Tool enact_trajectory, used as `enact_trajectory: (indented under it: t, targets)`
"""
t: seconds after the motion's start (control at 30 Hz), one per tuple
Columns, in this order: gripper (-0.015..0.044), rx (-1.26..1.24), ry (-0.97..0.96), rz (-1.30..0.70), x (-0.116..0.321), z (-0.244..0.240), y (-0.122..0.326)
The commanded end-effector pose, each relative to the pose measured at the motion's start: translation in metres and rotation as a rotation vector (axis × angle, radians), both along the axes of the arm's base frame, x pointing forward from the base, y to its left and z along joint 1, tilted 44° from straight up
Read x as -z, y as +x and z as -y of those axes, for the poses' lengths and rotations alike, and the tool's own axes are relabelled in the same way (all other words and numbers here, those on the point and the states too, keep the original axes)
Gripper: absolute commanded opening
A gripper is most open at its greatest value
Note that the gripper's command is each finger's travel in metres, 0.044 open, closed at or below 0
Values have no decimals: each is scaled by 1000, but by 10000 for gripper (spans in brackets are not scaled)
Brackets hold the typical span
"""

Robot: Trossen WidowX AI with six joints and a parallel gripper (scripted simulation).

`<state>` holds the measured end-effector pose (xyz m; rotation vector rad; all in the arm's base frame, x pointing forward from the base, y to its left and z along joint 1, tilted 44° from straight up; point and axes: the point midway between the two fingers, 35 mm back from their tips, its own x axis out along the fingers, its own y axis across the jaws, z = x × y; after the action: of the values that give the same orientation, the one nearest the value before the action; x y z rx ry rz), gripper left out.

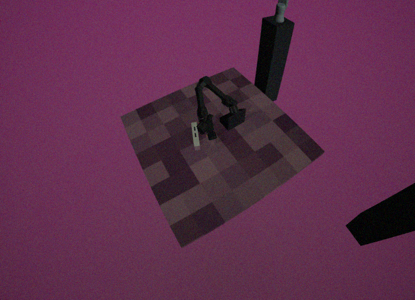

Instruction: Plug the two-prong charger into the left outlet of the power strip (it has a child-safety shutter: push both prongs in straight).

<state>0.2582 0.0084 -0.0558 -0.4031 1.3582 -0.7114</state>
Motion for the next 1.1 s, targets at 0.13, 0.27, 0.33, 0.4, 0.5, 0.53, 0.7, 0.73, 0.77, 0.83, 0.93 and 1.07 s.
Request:
enact_trajectory:
  t: [0.13,0.27,0.33,0.4,0.5,0.53,0.7,0.73,0.77,0.83,0.93,1.07]
  targets:
    - [0,22,-2,20,-2,5,8]
    - [0,29,-1,27,-4,7,15]
    - [0,33,0,31,-5,8,18]
    - [0,37,0,34,-6,9,21]
    - [0,43,1,40,-7,10,25]
    - [0,44,1,42,-7,11,27]
    - [0,54,1,51,-10,14,34]
    - [0,55,1,53,-10,14,35]
    - [0,57,2,54,-10,15,36]
    - [0,61,2,58,-11,16,39]
    - [0,66,2,63,-12,17,43]
    - [0,70,2,67,-13,18,47]
